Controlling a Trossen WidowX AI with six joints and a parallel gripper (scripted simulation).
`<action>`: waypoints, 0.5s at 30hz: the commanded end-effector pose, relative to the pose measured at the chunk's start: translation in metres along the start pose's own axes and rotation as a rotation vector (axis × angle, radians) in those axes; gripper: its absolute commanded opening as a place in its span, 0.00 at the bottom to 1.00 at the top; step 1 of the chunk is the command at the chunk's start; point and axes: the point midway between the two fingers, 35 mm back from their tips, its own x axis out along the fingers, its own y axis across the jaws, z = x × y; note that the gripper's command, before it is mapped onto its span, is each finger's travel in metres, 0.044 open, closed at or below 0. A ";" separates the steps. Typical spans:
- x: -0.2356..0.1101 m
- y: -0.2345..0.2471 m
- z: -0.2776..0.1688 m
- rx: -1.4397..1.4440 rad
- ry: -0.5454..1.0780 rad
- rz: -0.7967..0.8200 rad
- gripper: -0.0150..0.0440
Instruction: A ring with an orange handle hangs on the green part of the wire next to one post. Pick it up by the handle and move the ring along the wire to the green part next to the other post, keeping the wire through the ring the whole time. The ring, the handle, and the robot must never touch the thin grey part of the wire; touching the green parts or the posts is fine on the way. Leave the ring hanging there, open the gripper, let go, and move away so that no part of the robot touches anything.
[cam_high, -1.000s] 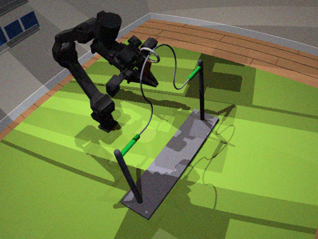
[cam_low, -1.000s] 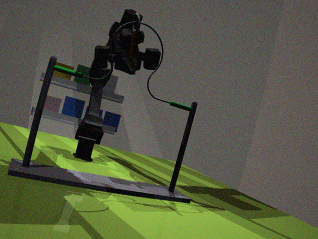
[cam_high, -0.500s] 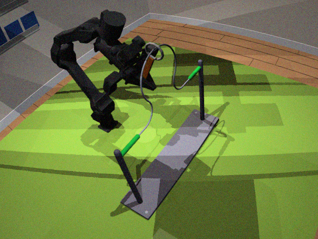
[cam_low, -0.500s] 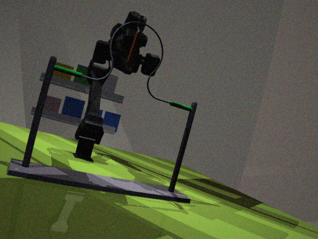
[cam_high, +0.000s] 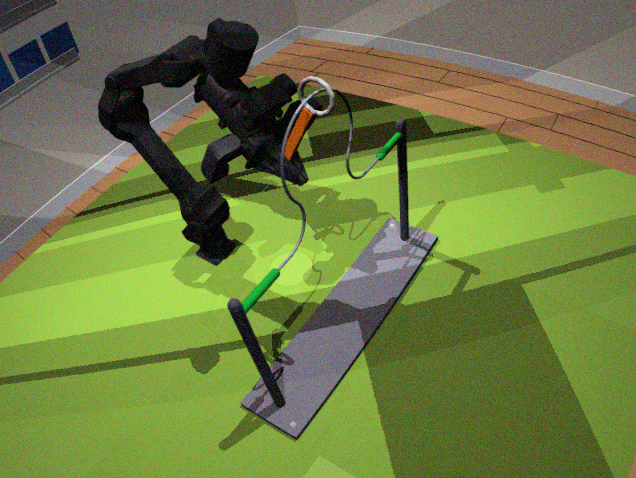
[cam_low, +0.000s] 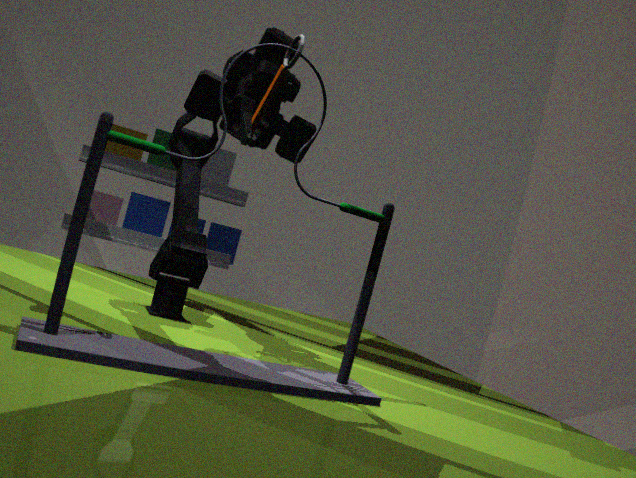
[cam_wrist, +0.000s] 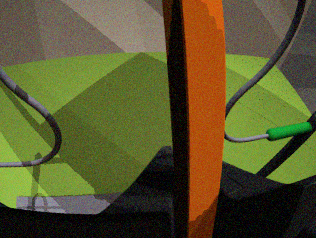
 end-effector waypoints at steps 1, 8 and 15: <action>-0.002 -0.002 0.001 -0.043 -0.015 -0.028 0.00; -0.002 -0.006 0.001 -0.123 -0.027 -0.082 0.00; -0.002 -0.009 0.002 -0.203 -0.038 -0.136 0.00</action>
